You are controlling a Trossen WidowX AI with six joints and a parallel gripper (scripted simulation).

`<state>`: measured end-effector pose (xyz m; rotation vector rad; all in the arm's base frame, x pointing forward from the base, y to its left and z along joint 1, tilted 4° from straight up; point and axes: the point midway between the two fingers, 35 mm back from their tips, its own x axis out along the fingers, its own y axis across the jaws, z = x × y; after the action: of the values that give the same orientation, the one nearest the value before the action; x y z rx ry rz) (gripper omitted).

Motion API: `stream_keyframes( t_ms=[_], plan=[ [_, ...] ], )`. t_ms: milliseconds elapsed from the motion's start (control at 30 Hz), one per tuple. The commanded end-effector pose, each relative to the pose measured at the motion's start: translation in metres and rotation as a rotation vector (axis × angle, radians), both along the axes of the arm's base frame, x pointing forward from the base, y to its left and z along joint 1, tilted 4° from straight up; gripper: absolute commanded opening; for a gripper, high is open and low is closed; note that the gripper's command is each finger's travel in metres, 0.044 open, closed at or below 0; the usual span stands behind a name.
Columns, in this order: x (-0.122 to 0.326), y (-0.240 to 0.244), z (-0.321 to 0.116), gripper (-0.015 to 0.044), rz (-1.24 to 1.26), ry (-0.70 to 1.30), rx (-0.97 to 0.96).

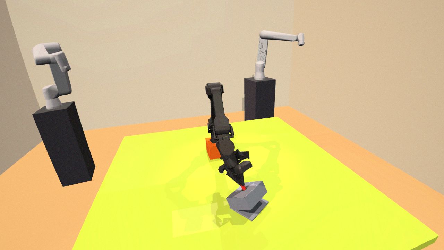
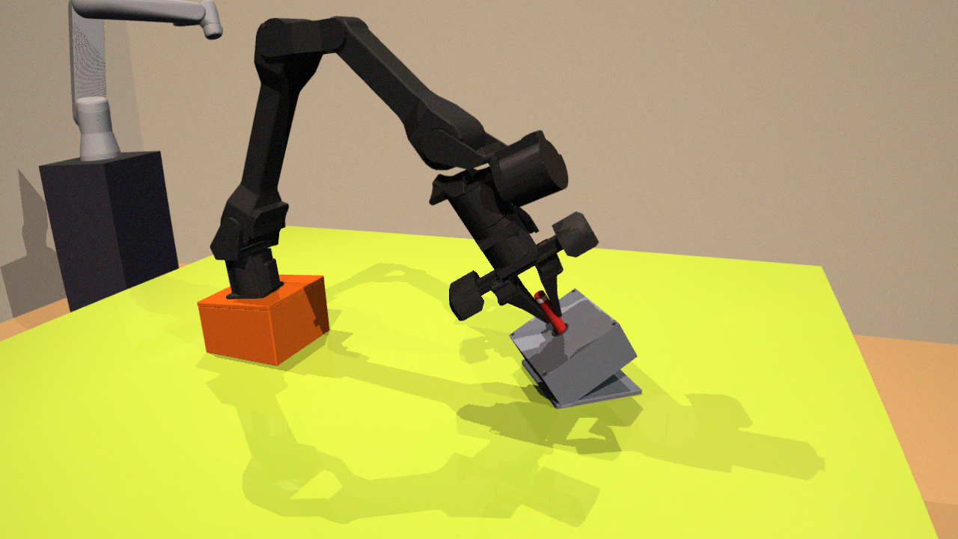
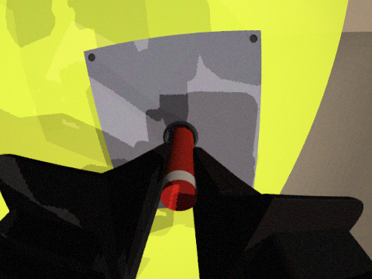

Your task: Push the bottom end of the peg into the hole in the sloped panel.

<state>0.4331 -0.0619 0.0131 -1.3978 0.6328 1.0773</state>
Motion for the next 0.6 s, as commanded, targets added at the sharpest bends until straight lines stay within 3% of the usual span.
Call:
stream_keyframes(
  t_ms=[0, 533, 567],
  plan=[
    [0.0003, -0.0004, -0.0024, 0.0000, -0.004, 0.002, -0.003],
    [0.0000, 0.0003, -0.0032, 0.0000, 0.000, 0.001, 0.000],
    [0.0000, 0.0003, -0.0032, 0.0026, 0.000, 0.001, 0.000]
  ],
)
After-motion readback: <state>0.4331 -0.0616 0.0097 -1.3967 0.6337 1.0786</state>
